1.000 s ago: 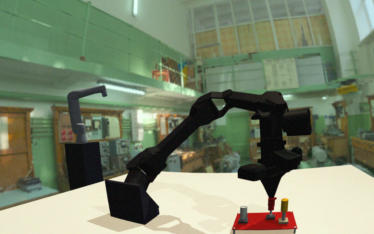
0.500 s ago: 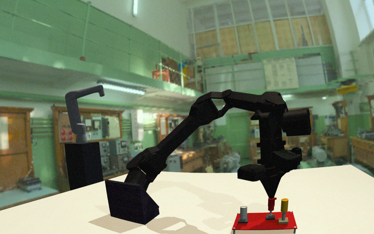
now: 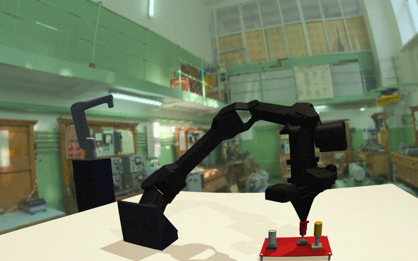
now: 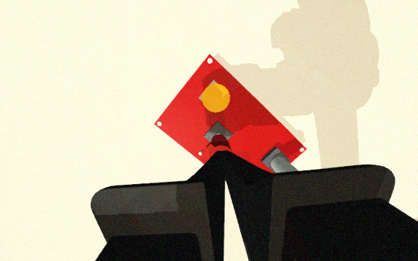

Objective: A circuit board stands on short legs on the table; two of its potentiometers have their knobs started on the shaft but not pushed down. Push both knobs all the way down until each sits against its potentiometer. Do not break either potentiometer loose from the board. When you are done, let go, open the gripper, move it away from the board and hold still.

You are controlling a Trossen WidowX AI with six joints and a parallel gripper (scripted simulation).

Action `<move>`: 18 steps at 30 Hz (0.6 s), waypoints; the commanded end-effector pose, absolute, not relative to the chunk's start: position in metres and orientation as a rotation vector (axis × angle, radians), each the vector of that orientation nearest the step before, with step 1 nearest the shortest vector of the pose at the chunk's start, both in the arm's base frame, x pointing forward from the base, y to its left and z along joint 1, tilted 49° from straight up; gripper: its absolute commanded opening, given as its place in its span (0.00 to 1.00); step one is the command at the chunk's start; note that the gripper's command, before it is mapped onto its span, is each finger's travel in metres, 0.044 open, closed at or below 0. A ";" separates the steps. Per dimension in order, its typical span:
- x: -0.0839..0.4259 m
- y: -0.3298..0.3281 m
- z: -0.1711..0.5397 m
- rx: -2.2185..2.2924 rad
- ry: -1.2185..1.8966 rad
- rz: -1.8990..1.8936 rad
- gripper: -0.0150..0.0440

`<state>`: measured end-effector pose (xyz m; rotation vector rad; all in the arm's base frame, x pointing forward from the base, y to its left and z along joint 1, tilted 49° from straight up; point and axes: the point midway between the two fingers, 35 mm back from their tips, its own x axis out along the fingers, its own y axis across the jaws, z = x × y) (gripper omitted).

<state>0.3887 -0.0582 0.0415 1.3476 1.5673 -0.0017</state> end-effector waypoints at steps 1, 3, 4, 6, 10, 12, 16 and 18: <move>0.393 -0.046 0.034 1.337 1.583 0.020 0.25; 0.393 -0.045 0.034 1.337 1.583 0.020 0.25; 0.393 -0.045 0.033 1.337 1.583 0.020 0.25; 0.393 -0.043 0.032 1.337 1.583 0.020 0.25; 0.394 -0.043 0.031 1.337 1.583 0.021 0.25; 0.394 -0.043 0.031 1.337 1.583 0.021 0.25; 0.394 -0.042 0.031 1.337 1.583 0.021 0.25; 0.394 -0.042 0.030 1.337 1.583 0.021 0.25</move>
